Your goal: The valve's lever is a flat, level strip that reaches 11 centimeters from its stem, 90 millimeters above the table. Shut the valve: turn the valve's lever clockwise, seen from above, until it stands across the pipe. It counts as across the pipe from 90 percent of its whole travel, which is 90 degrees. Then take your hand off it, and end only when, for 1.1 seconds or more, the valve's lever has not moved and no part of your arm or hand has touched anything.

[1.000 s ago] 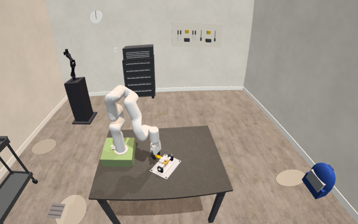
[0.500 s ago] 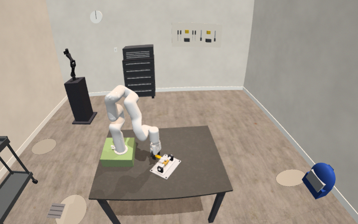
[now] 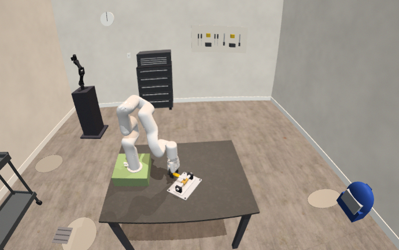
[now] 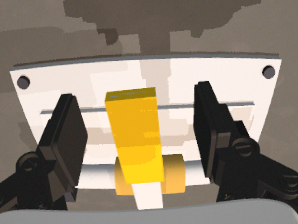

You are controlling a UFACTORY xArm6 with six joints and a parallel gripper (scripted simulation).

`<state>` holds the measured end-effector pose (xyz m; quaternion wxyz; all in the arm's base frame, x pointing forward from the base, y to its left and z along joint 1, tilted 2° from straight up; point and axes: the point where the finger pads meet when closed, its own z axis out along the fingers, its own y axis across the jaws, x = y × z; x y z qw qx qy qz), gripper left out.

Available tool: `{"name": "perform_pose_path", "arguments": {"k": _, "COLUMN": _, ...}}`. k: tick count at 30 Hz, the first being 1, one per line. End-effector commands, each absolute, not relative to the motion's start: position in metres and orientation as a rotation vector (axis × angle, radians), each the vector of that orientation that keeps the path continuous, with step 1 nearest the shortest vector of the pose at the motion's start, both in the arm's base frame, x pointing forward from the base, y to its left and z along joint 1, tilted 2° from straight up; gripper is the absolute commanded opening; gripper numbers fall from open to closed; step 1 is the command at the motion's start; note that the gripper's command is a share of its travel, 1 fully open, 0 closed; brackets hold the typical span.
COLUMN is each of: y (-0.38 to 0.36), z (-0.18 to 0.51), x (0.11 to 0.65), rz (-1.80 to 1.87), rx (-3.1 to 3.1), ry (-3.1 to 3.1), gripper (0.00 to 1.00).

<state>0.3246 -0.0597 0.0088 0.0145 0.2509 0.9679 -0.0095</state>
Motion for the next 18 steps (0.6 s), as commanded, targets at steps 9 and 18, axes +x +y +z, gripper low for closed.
{"name": "perform_pose_path", "arguments": {"k": 9, "y": -0.06, "z": 0.021, "x": 0.326, "rz": -0.029, "rx": 0.78, "ry": 3.01, "gripper": 0.68}}
{"name": "perform_pose_path", "arguments": {"k": 18, "y": -0.059, "z": 0.026, "x": 0.325, "rz": -0.029, "rx": 0.78, "ry": 3.01, "gripper": 0.68}}
